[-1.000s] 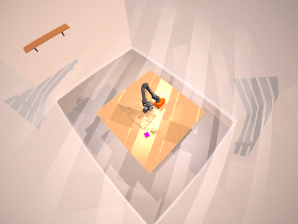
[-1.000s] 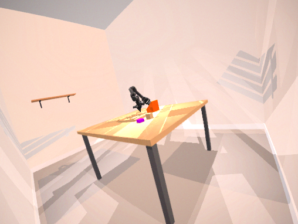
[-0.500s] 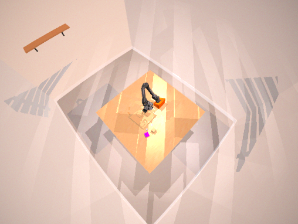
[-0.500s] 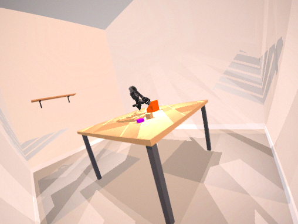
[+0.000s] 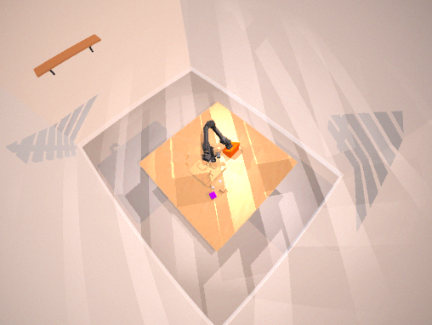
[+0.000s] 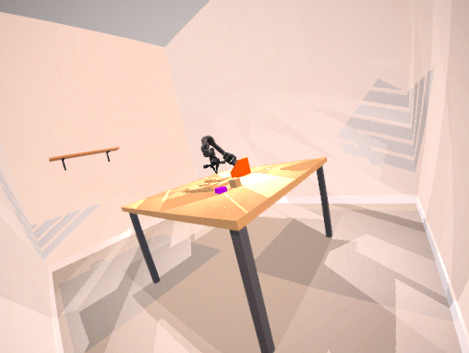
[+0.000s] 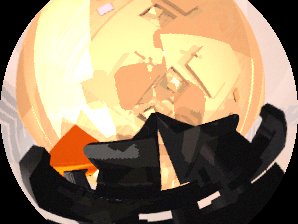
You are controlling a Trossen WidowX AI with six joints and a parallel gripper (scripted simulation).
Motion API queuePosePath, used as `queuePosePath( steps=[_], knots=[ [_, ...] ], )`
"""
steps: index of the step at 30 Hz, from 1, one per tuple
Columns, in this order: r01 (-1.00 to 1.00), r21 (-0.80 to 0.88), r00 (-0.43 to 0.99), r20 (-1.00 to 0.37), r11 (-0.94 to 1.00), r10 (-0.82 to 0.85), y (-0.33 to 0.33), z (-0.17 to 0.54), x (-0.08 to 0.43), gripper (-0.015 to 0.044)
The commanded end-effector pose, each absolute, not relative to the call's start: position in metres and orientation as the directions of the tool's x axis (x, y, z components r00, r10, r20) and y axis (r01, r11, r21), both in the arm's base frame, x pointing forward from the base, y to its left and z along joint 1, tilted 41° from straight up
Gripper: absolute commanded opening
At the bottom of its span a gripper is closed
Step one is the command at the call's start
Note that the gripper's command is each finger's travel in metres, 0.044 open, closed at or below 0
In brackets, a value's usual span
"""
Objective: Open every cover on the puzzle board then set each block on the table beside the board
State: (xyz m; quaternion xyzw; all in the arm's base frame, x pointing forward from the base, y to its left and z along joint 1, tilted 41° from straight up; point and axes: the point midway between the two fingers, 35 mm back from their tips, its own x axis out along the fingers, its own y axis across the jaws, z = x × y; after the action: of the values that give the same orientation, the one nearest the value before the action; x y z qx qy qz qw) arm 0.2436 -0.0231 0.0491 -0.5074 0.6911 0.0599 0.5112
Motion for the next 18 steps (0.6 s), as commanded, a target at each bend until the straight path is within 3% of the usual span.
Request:
queuePosePath(
  steps=[1,7,18],
  knots=[
    [0.012,-0.646,0.038,-0.763,0.763,-0.646,-0.037,0.068,0.28,0.0],
    [0.436,-0.569,0.04,-0.762,0.697,-0.646,-0.047,0.081,0.298,0.0],
    [0.89,-0.267,0.042,-0.759,0.369,-0.65,-0.063,0.097,0.32,0.0]
  ],
)
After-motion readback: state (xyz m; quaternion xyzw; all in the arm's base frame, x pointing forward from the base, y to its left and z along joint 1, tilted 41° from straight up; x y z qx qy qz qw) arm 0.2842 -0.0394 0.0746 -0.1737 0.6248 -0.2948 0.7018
